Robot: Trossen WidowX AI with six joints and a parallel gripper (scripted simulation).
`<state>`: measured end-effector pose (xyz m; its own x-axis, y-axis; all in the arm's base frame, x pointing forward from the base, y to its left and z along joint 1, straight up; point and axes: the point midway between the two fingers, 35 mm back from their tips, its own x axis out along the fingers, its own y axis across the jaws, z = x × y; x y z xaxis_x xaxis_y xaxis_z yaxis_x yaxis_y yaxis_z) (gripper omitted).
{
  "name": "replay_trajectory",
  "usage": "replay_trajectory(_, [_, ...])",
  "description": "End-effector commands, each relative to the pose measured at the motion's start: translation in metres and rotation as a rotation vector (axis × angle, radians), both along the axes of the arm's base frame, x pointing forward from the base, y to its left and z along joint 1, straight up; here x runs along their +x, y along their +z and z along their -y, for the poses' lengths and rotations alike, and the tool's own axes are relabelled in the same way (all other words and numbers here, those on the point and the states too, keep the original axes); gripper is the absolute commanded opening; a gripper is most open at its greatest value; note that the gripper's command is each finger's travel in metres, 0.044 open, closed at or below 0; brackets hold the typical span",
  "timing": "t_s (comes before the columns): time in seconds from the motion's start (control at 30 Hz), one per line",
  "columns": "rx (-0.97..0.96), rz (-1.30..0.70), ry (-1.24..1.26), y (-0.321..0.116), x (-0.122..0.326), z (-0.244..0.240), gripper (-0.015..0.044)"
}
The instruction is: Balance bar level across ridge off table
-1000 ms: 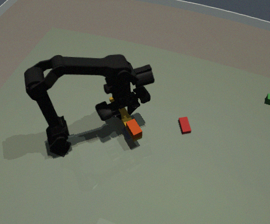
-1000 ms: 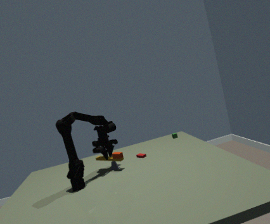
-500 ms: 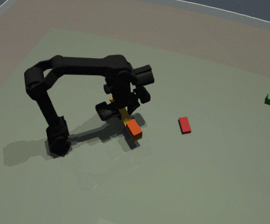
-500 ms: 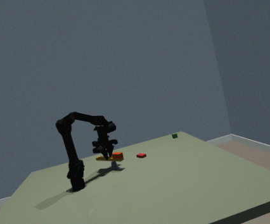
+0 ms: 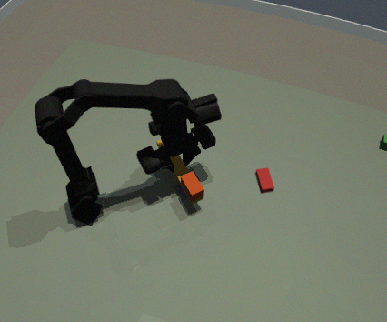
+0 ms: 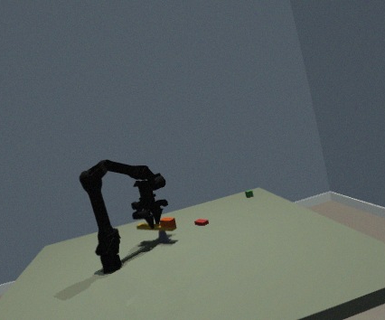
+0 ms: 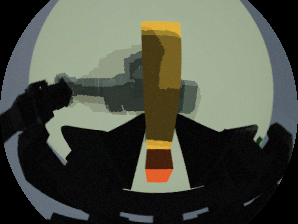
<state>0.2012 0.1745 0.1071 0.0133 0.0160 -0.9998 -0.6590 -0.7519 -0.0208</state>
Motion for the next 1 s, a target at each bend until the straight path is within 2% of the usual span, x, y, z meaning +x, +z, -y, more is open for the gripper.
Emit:
replay_trajectory(0.0, [-0.001,0.004,0.005,-0.0002,0.0008,0.0001,0.0])
replay_trajectory(0.97, [-0.001,0.004,0.005,-0.0027,0.0009,0.0001,0.0])
